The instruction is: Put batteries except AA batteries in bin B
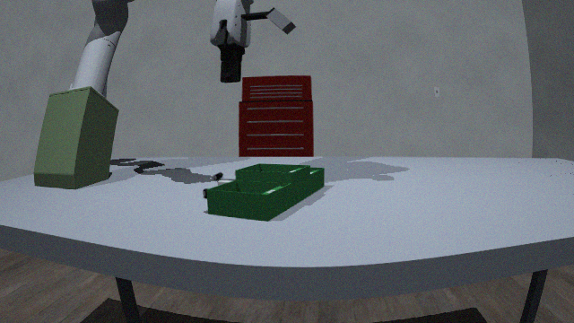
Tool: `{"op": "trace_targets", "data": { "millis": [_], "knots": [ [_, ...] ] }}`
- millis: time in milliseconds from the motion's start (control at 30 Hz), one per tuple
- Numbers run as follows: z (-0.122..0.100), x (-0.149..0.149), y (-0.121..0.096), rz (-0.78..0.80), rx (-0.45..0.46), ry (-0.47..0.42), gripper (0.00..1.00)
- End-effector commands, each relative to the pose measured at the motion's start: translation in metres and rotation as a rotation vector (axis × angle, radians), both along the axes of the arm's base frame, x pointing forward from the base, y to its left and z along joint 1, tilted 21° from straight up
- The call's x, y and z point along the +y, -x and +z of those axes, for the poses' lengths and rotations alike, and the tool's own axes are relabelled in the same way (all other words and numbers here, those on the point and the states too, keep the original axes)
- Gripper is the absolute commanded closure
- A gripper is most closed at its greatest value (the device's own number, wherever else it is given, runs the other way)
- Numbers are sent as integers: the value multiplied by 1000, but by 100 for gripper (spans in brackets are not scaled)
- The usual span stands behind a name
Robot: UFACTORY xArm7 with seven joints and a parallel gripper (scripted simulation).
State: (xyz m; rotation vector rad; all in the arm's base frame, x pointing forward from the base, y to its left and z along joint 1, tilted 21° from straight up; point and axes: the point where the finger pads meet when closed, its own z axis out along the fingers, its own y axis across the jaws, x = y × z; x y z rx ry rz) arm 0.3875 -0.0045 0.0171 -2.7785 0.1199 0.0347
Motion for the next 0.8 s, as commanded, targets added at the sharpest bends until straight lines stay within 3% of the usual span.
{"op": "trace_targets", "data": {
  "millis": [0,400,467,767],
  "knots": [
    [-26,-19,-16,-114,43,-6,93],
    [-95,-73,-48,-114,43,-5,93],
    [-95,-73,-48,-114,43,-5,93],
    [-151,-116,-75,-114,43,-5,93]
  ]
}}
